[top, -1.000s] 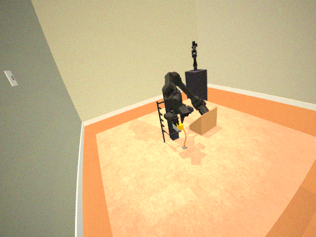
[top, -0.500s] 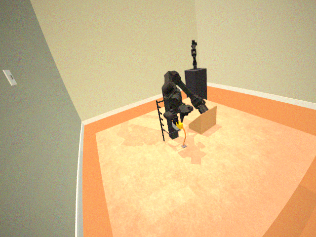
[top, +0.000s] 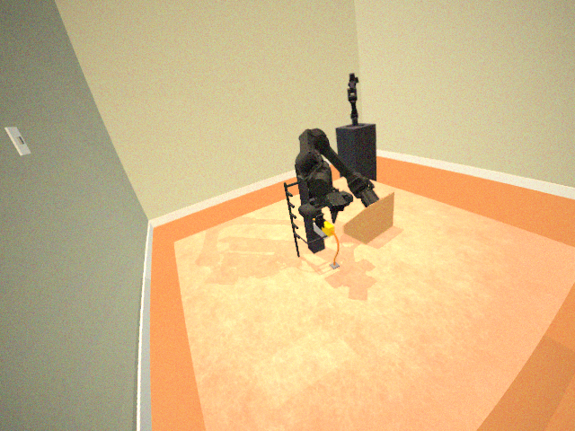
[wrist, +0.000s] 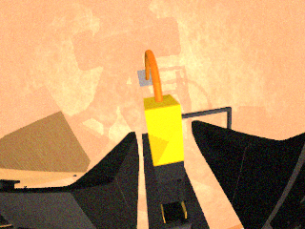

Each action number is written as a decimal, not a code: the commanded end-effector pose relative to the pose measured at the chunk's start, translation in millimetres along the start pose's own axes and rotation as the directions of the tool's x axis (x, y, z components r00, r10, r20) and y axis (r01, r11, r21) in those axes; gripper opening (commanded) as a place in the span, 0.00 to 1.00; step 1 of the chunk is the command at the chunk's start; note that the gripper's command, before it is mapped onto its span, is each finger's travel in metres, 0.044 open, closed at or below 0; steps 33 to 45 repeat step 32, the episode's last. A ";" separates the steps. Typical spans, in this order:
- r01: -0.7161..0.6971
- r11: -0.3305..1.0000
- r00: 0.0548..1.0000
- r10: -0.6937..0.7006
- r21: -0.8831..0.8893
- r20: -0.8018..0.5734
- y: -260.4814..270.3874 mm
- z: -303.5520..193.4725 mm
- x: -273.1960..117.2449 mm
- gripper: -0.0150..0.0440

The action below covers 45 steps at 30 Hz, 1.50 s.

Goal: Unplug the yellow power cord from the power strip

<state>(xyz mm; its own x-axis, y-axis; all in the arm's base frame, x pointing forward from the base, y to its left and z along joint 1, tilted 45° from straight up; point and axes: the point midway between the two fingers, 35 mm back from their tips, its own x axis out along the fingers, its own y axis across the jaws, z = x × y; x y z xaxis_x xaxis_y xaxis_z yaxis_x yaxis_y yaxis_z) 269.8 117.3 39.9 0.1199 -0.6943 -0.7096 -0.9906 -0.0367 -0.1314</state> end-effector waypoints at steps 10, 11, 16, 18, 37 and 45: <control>0.005 1.000 1.000 -0.005 0.000 0.006 -1.4 49.7 -11.8 1.00; 0.005 1.000 1.000 -0.005 0.001 0.006 -0.8 56.9 -13.0 1.00; 0.005 1.000 1.000 -0.005 0.001 0.006 -0.5 59.3 -13.4 1.00; 0.005 1.000 1.000 -0.005 0.001 0.006 -0.5 59.3 -13.4 1.00; 0.005 1.000 1.000 -0.005 0.001 0.006 -0.5 59.3 -13.4 1.00; 0.005 1.000 1.000 -0.005 0.001 0.006 -0.5 59.3 -13.4 1.00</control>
